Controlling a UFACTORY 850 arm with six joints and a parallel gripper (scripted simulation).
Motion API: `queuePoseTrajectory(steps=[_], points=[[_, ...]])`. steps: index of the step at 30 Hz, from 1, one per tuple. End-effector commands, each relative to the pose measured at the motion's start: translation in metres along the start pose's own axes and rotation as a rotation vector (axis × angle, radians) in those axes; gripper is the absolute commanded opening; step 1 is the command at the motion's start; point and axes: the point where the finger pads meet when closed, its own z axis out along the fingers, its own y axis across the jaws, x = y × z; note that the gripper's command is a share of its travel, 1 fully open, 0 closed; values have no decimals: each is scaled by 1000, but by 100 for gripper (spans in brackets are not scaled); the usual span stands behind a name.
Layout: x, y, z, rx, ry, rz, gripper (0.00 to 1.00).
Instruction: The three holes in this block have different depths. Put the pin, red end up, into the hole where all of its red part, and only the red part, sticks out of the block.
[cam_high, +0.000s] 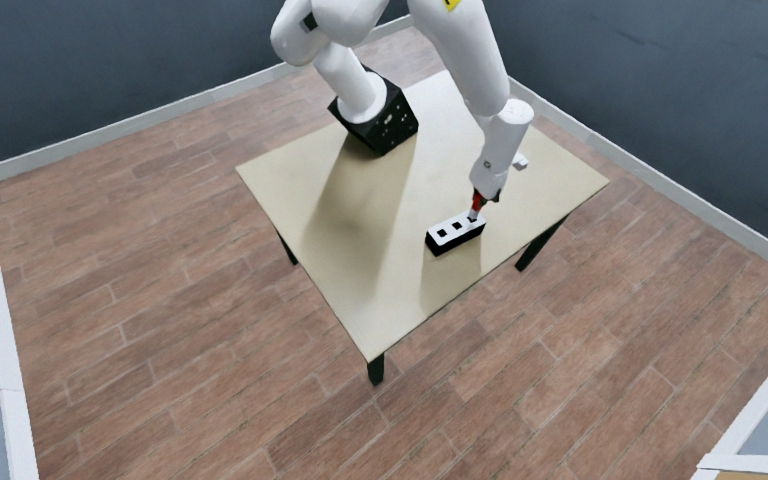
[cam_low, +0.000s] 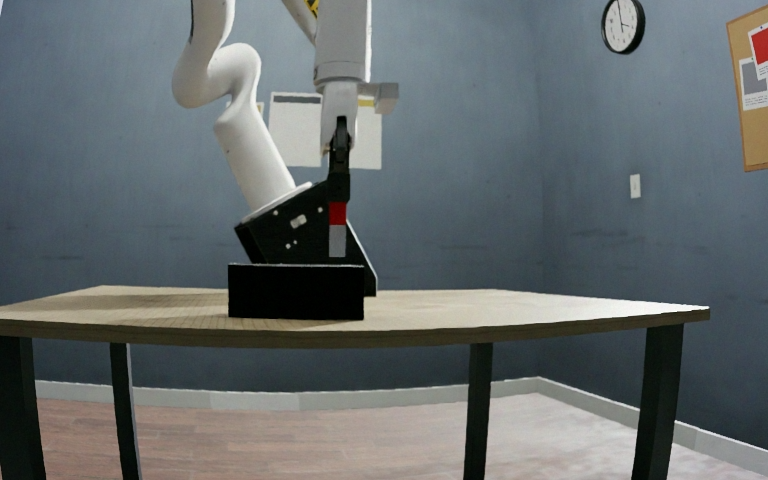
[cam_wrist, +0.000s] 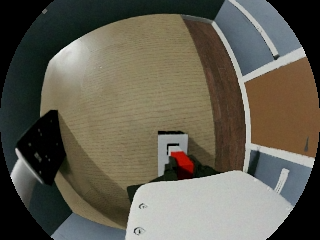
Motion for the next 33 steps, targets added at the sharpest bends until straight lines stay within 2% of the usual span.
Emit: queuePoseTrajectory(steps=[1, 33], points=[[0, 1, -1, -2, 1, 0, 0], [0, 1, 3, -2, 1, 0, 0]])
